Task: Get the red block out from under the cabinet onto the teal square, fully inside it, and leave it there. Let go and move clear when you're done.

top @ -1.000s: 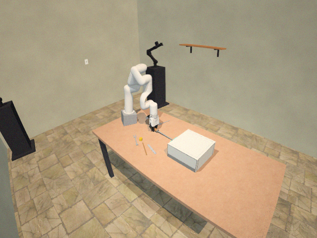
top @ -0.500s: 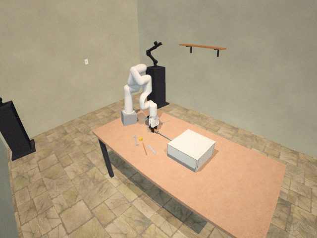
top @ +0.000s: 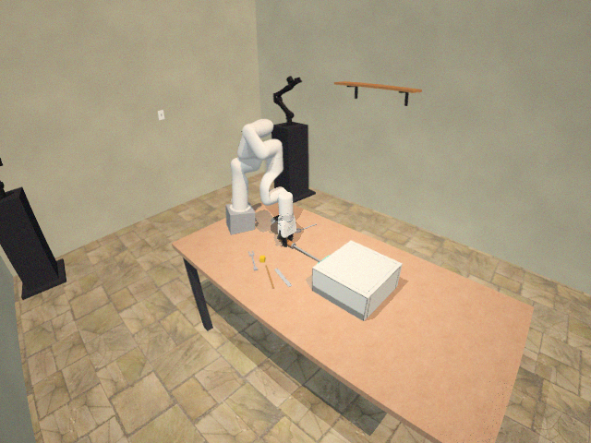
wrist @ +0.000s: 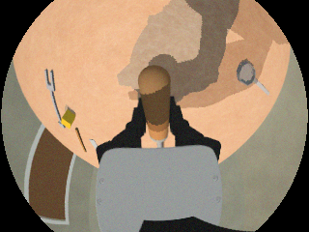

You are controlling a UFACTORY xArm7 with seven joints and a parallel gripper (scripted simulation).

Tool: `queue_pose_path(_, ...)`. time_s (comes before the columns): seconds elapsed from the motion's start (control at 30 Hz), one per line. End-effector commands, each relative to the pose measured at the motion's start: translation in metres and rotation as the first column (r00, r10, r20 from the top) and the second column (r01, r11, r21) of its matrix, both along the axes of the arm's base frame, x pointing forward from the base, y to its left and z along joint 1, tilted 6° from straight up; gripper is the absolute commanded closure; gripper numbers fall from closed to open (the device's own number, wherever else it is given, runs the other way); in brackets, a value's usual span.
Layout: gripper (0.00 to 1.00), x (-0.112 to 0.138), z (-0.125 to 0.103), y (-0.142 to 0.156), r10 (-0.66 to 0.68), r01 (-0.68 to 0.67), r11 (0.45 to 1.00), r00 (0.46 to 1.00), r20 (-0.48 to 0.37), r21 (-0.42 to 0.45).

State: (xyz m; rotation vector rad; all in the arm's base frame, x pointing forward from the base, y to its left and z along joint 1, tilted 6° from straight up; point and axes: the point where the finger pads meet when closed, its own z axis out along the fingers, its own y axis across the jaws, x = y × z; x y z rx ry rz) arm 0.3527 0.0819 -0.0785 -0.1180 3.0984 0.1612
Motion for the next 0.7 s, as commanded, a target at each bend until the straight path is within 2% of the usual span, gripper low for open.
queue_pose_path(0.0,1.00,0.0014,0.0008,-0.0001,-0.001,0.001,1.000,1.000,0.003,0.000)
queue_pose_path(0.03,1.00,0.0014,0.0008,-0.0001,-0.001,0.001,1.000,1.000,0.003,0.000)
queue_pose_path(0.07,0.42,0.0014,0.0008,-0.0001,-0.001,0.001,1.000,1.000,0.003,0.000)
queue_pose_path(0.67,0.42,0.0014,0.0008,-0.0001,-0.001,0.001,1.000,1.000,0.003,0.000)
